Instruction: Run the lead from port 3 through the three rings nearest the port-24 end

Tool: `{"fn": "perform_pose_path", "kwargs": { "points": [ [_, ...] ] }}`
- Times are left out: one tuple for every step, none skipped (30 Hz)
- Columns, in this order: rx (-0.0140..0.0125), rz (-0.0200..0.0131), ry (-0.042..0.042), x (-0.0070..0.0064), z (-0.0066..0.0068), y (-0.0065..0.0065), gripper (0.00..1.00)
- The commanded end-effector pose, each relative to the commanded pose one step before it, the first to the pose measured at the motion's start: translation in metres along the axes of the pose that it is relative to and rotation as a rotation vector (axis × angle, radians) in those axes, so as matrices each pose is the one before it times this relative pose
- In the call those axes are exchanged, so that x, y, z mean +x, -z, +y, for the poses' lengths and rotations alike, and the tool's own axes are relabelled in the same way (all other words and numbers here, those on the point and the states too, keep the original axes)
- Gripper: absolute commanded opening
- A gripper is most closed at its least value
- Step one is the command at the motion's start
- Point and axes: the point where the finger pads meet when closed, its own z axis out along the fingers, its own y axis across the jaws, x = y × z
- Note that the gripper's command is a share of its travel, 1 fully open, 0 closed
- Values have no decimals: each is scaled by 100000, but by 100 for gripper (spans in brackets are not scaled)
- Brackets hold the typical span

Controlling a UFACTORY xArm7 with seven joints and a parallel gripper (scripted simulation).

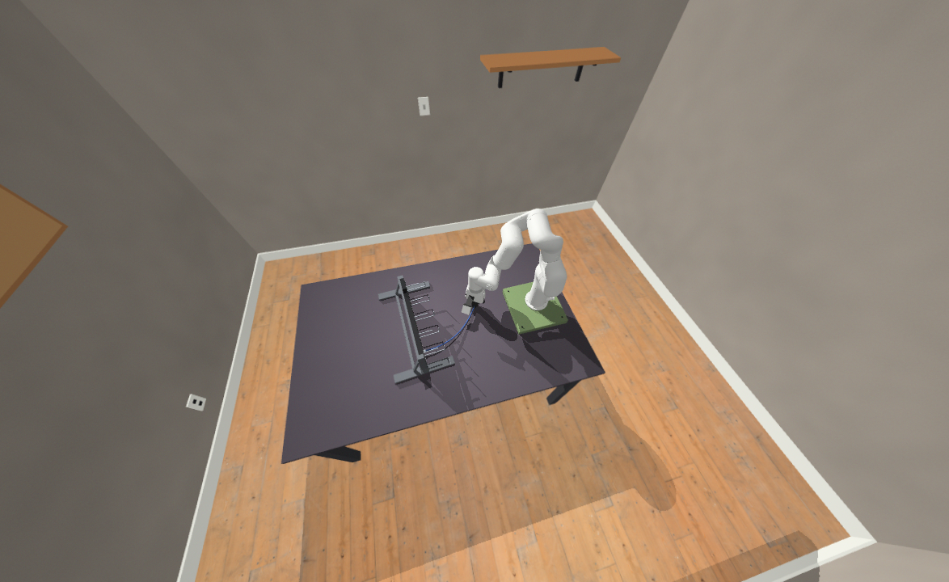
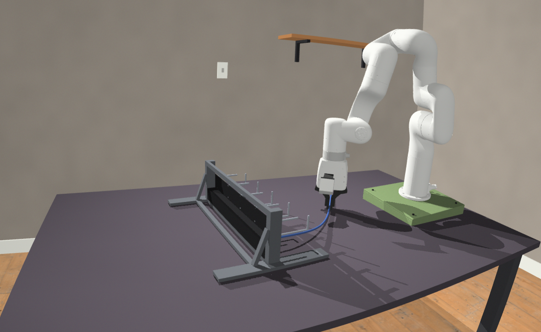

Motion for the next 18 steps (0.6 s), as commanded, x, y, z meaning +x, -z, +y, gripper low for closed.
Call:
{"fn": "perform_pose_path", "kwargs": {
  "points": [
    [-398,144,-7,63,163,423,0],
    [0,1,0,0,0,89,0],
    [0,0,0,0,0,94,0],
    [0,0,0,0,0,0,0],
    [0,0,0,0,0,0,0],
    [0,-1,-1,-1,0,99,0],
    [0,-2,-1,-1,-1,103,0],
    [1,3,1,1,1,108,0],
    [0,1,0,0,0,112,0],
    [0,-1,0,0,0,115,0],
    [-1,-3,-1,-1,-1,117,0],
    [1,2,1,1,0,120,0],
    [0,2,1,1,0,122,0],
    [0,0,0,0,0,123,0],
    [-1,-3,-1,-1,-1,124,0],
    [0,1,0,1,0,125,0],
    [1,2,1,1,0,125,0],
    [0,0,0,0,0,123,0]
  ]
}}
